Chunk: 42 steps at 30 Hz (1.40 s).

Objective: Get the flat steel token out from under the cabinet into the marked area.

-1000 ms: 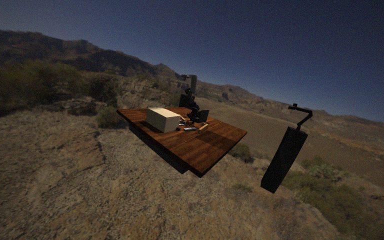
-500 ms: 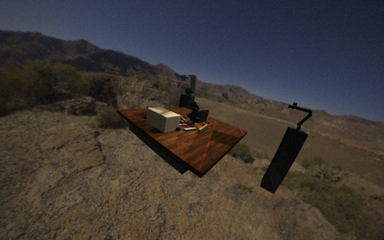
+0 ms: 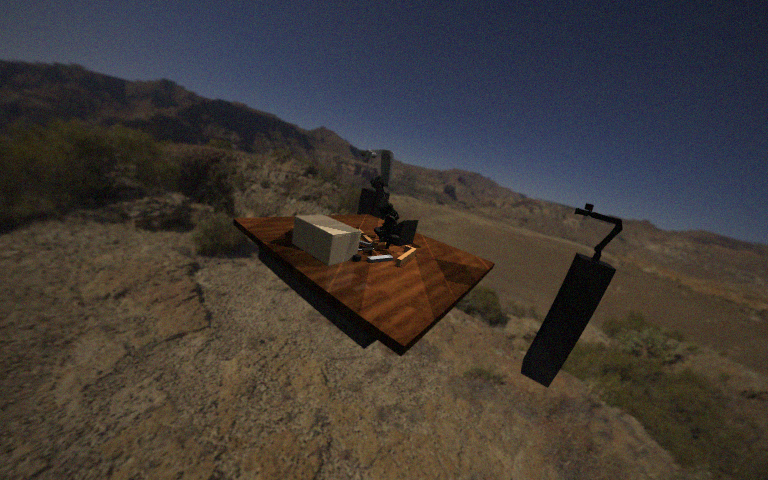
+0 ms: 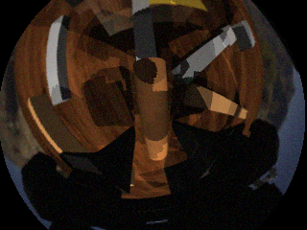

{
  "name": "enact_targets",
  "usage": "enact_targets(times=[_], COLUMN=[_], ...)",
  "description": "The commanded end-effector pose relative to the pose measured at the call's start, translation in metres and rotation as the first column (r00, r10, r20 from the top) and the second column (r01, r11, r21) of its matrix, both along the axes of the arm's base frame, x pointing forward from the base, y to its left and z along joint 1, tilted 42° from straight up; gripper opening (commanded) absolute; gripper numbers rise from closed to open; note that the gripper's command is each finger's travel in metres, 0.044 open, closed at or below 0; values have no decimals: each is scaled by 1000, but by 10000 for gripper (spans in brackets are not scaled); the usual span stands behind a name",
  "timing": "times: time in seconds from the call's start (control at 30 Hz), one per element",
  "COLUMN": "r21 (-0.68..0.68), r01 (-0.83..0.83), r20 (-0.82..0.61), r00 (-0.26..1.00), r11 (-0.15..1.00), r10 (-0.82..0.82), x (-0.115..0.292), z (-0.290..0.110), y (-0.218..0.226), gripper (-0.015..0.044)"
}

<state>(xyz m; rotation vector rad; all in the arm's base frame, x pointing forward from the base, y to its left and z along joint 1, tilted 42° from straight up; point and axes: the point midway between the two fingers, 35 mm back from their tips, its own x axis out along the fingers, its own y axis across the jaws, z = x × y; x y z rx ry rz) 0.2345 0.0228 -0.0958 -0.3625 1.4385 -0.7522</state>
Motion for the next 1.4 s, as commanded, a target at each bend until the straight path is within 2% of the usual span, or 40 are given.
enact_targets(times=[0.0, 0.23, 0.4, 0.67, 0.77, 1.37], r21=[1, 1, 4, 4, 4, 2], r01=[0, -1, 0, 0, 0, -1], r20=[-1, -2, 8, 8, 8, 2], r00=[1000, 1000, 1000, 1000, 1000, 1000], r11=[1000, 1000, 1000, 1000, 1000, 1000], r10=[0, 1, 0, 0, 0, 1], x=[-1, -4, 0, 0, 0, 18], z=[-1, -3, -2, -2, -2, 1], y=[-1, -2, 0, 0, 0, -4], gripper=[270, 270, 139, 85, 6, 0])
